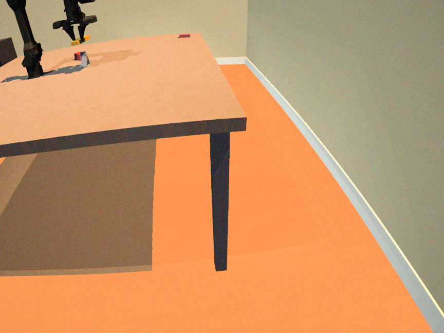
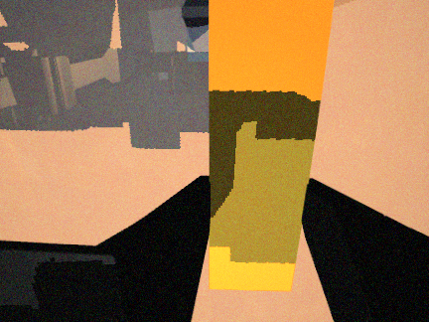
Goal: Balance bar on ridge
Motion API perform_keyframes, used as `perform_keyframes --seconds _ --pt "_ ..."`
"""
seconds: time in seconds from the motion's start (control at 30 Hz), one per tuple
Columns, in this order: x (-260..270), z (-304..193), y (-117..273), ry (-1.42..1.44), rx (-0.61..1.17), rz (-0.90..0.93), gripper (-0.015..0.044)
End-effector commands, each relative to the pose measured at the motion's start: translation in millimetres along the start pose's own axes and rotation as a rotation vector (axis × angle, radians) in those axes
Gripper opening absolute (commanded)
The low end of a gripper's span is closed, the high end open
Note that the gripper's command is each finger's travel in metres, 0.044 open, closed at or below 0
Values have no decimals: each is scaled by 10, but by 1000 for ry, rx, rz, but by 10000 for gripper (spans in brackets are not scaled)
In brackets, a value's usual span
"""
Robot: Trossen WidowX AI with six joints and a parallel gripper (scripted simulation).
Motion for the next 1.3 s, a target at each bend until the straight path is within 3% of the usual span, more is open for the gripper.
perform_keyframes --seconds 0.0,0.23,1.27 --pt "37 149 -10 5 0 6 0" --pt "76 379 -17 21 -2 6 0" --pt "77 383 -455 21 -2 6 0"
Point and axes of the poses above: the point midway between the two fingers, 35 mm back from their tips, its own y axis back along the fingers, its own x axis across the jaws, z = x × y, the point moved 9 cm from there along y, back along the fingers, and after that the axes turned 15 degrees about y, right-handed, at the moved point
